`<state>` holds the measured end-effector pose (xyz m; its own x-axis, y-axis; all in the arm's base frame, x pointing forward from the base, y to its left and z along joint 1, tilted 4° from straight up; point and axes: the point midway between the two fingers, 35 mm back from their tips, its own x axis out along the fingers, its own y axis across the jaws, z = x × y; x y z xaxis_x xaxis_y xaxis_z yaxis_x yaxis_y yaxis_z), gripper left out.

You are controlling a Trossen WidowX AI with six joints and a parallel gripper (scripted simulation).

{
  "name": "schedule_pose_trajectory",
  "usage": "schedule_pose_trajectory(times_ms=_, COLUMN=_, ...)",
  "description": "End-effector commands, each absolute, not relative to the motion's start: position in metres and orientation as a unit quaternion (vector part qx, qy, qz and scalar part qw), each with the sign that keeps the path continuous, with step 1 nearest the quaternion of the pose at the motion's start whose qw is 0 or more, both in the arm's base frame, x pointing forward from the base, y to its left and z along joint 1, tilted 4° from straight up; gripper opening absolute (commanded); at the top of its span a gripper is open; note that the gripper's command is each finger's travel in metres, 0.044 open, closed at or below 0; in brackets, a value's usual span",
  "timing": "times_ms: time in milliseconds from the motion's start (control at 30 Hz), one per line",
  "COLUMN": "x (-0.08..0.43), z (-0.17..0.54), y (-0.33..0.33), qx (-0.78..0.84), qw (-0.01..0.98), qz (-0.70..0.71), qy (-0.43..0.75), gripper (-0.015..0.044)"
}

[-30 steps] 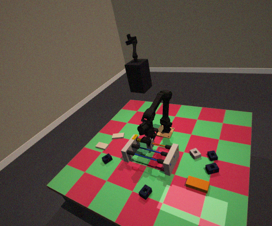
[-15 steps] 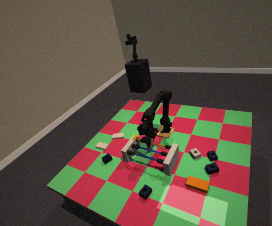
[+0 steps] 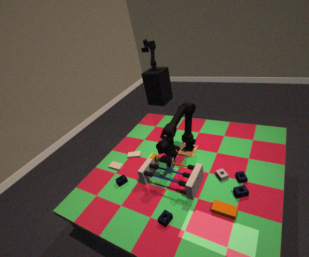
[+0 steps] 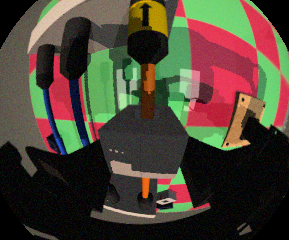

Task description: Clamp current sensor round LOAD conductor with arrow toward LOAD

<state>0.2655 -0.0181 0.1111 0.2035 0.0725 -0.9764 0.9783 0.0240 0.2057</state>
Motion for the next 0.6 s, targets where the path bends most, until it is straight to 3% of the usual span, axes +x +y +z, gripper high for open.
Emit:
schedule_pose_trajectory(times_ms=0, x=0.2655, z=0.1111, y=-0.0181, qx=0.558, qw=0.539, qz=-0.420, qy=0.471, gripper=0.0148)
schedule_pose_trajectory(times_ms=167, x=0.2655, z=0.1111, y=-0.0181, qx=0.558, qw=0.539, qz=-0.420, qy=0.471, gripper=0.0114)
schedule_pose_trajectory(times_ms=333, x=0.2655, z=0.1138, y=-0.0182, qx=0.567, qw=0.547, qz=-0.410, qy=0.460, gripper=0.0000)
schedule_pose_trajectory(times_ms=567, x=0.2664, z=0.1114, y=-0.0186, qx=0.562, qw=0.543, qz=-0.416, qy=0.465, gripper=0.0000)
